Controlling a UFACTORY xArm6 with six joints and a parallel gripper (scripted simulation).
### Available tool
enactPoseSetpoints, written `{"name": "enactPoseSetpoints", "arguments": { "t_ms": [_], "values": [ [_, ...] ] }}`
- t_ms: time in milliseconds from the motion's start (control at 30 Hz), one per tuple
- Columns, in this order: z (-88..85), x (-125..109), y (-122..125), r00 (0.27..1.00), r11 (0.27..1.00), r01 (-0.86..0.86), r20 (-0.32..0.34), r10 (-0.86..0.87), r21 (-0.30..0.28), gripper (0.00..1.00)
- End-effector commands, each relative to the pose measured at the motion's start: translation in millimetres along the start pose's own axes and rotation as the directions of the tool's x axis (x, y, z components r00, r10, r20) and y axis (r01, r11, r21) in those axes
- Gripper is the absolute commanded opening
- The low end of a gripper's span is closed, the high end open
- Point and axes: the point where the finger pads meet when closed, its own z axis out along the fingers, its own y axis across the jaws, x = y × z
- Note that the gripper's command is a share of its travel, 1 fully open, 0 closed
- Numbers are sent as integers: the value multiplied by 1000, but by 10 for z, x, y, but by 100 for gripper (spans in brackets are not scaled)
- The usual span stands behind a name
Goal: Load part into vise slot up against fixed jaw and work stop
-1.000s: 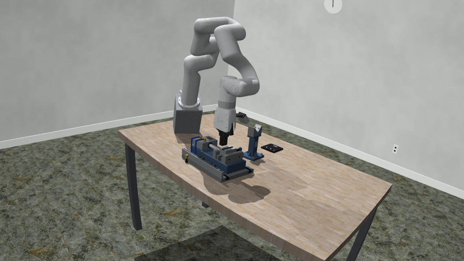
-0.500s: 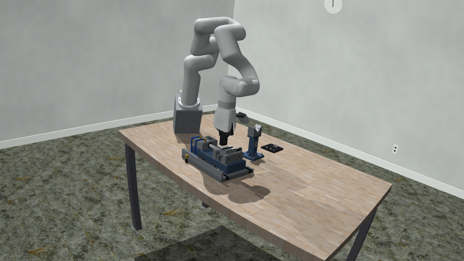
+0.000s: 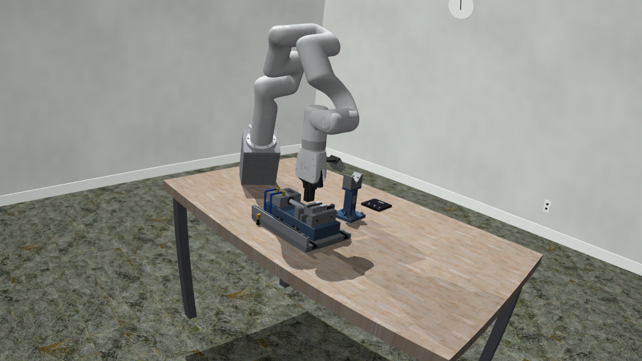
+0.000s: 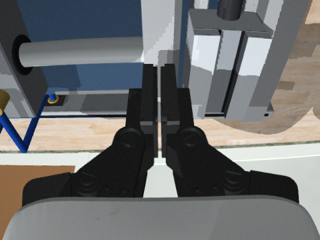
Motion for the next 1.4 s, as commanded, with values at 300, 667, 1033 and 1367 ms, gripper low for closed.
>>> {"name": "enactPoseSetpoints", "arguments": {
  "t_ms": [300,667,1033,1367],
  "values": [
    [14,-2,11,1000,1000,0,0,0,-3,0],
    [42,-2,11,1000,1000,0,0,0,-3,0],
    [70,-2,11,1000,1000,0,0,0,-3,0],
    [80,-2,11,1000,1000,0,0,0,-3,0]
  ]
}}
